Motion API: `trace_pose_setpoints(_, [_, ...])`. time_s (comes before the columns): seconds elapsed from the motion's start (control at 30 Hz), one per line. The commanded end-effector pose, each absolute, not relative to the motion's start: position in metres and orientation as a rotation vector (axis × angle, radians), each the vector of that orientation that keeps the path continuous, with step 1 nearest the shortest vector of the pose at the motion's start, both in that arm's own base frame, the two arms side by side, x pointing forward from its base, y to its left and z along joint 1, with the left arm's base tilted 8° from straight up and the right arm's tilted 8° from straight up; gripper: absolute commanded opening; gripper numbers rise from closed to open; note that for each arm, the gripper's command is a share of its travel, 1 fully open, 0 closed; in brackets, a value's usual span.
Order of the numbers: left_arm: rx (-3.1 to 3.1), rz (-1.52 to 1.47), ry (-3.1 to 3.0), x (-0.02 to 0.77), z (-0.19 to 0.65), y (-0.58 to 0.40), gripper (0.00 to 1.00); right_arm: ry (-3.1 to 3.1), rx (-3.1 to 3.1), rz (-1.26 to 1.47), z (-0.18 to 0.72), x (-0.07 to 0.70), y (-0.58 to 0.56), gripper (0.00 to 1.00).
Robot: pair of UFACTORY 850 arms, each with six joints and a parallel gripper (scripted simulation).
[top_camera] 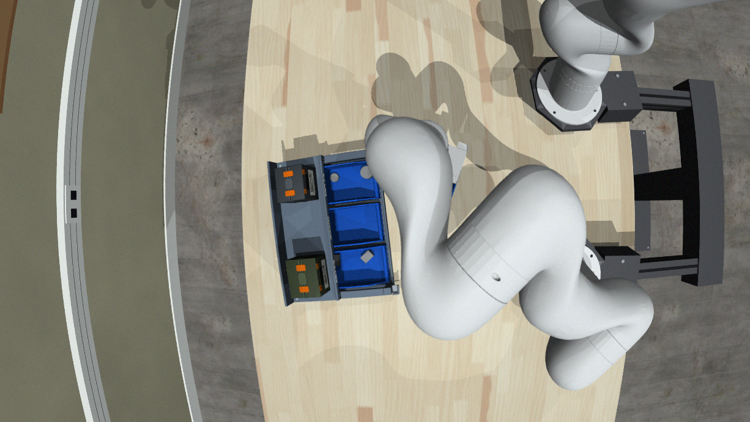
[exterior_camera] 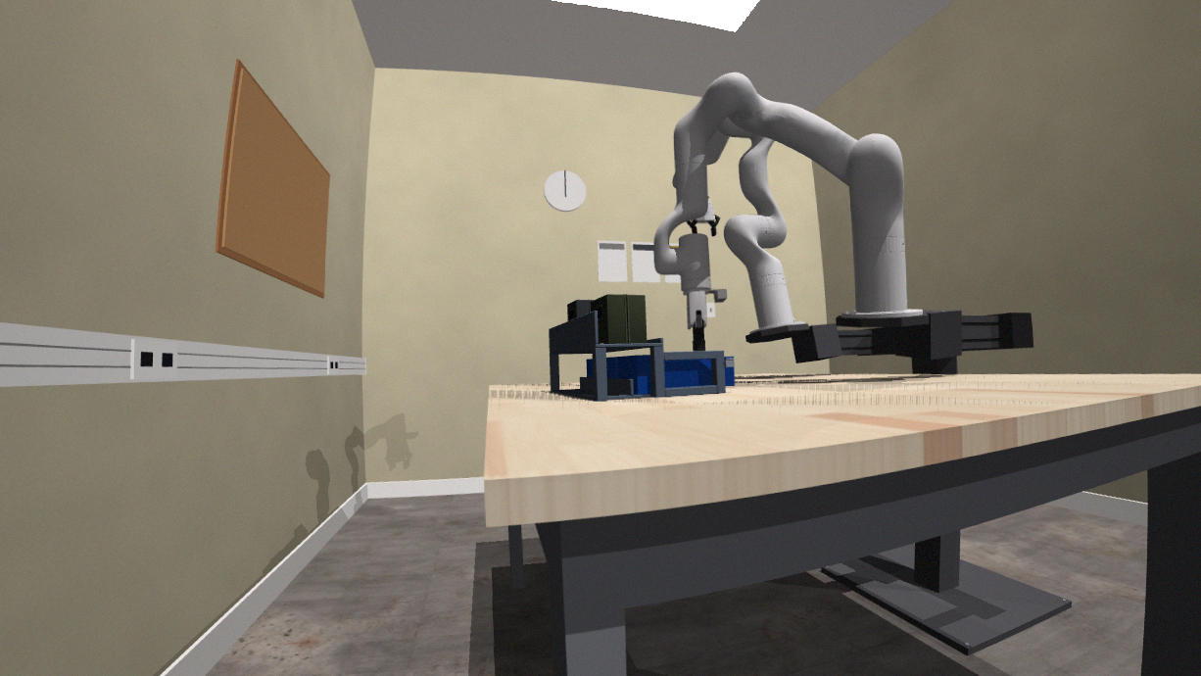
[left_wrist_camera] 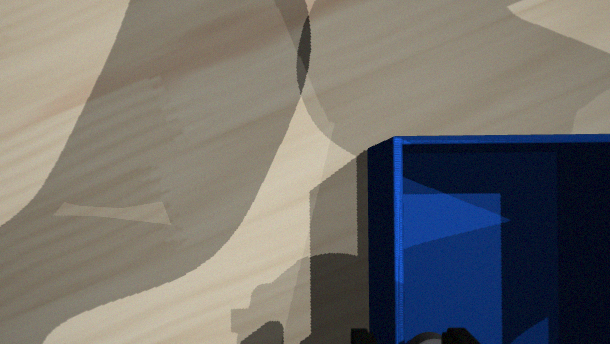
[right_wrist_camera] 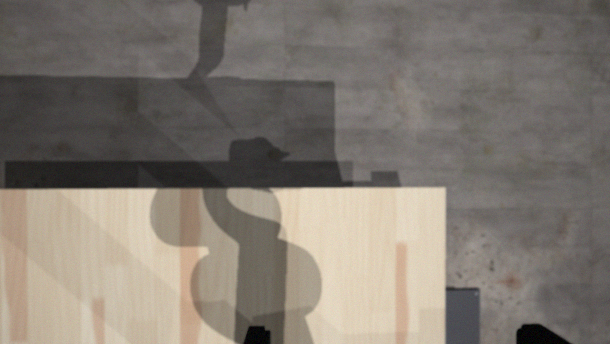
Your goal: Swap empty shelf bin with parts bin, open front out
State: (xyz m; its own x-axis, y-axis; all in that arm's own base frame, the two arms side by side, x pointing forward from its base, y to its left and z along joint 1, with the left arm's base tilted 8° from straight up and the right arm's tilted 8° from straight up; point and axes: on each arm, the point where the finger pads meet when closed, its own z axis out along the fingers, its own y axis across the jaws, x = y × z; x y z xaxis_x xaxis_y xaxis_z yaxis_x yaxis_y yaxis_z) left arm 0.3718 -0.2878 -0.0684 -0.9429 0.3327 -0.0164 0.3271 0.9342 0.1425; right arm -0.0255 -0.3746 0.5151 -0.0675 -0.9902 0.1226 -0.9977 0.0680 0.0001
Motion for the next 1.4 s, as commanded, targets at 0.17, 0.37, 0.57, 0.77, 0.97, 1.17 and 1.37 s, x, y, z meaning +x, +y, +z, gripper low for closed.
trace_pose_setpoints(0.17, [0.520,0.213,3.049,0.372,-0.069,-0.288,0.27,-2.227,2.080,0.130,0.516,-0.026,-0.375,1.00])
trace_pose_setpoints(0.37, [0.520,0.213,3.049,0.372,-0.070,-0.288,0.27,-2.227,2.080,0.130,0.516,-0.026,-0.375,1.00])
trace_pose_setpoints(0.57, [0.520,0.213,3.049,0.373,-0.076,-0.287,0.27,-2.227,2.080,0.130,0.516,-0.026,-0.375,1.00])
trace_pose_setpoints(0.77, [0.520,0.213,3.049,0.373,-0.084,-0.286,0.27,-2.227,2.080,0.130,0.516,-0.026,-0.375,1.00])
trace_pose_setpoints(0.97, [0.520,0.213,3.049,0.374,-0.091,-0.285,0.27,-2.227,2.080,0.130,0.516,-0.026,-0.375,1.00])
trace_pose_setpoints(1.17, [0.520,0.213,3.049,0.374,-0.099,-0.284,0.27,-2.227,2.080,0.130,0.516,-0.026,-0.375,1.00])
trace_pose_setpoints(1.37, [0.520,0.213,3.049,0.375,-0.105,-0.284,0.27,-2.227,2.080,0.130,0.516,-0.026,-0.375,1.00])
